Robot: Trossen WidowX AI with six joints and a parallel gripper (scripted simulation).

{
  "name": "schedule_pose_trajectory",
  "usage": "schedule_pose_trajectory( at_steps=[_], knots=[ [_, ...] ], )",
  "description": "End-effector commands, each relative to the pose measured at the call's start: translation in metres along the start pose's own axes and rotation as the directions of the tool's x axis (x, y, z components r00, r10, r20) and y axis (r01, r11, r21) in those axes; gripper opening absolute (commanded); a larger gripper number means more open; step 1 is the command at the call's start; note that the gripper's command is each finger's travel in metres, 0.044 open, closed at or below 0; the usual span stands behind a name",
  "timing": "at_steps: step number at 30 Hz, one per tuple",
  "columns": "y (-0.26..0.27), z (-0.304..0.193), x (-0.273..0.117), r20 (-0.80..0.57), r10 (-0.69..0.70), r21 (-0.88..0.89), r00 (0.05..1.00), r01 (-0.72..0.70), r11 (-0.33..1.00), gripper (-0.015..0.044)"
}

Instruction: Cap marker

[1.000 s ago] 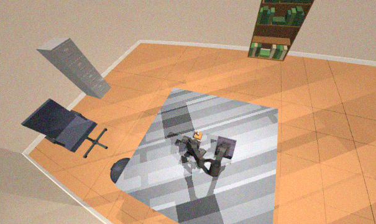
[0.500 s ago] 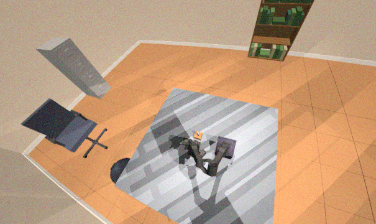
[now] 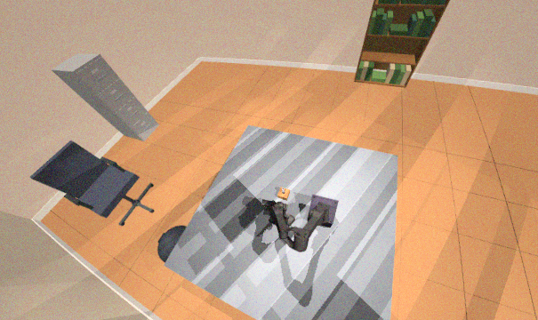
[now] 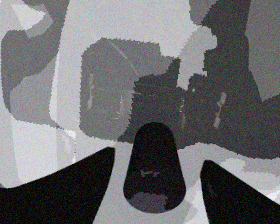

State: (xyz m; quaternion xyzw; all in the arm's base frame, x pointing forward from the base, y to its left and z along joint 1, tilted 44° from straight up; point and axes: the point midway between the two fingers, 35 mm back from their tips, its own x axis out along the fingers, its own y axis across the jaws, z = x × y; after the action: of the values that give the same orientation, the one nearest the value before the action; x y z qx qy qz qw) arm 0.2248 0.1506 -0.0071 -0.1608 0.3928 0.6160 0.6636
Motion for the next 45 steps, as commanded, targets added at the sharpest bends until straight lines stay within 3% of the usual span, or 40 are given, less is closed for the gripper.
schedule_pose_trajectory(
  at_steps=[1, 7, 12, 20, 22, 45],
  knots=[
    [0.001, -0.002, 0.008, 0.000, 0.003, 0.009, 1.000, -0.003, 1.000, 0.0241],
    [0.002, -0.001, 0.014, 0.001, 0.004, 0.009, 1.000, -0.004, 1.000, 0.0241],
    [0.002, -0.002, 0.014, 0.001, 0.004, 0.009, 1.000, -0.004, 1.000, 0.0109],
    [0.002, -0.002, 0.014, 0.001, 0.004, 0.009, 1.000, -0.004, 1.000, 0.0056],
    [0.003, -0.002, 0.014, 0.000, 0.004, 0.010, 1.000, -0.004, 1.000, 0.0003],
    [0.000, -0.002, -0.031, -0.004, 0.003, 0.011, 1.000, -0.003, 1.000, 0.0000]
  ],
)
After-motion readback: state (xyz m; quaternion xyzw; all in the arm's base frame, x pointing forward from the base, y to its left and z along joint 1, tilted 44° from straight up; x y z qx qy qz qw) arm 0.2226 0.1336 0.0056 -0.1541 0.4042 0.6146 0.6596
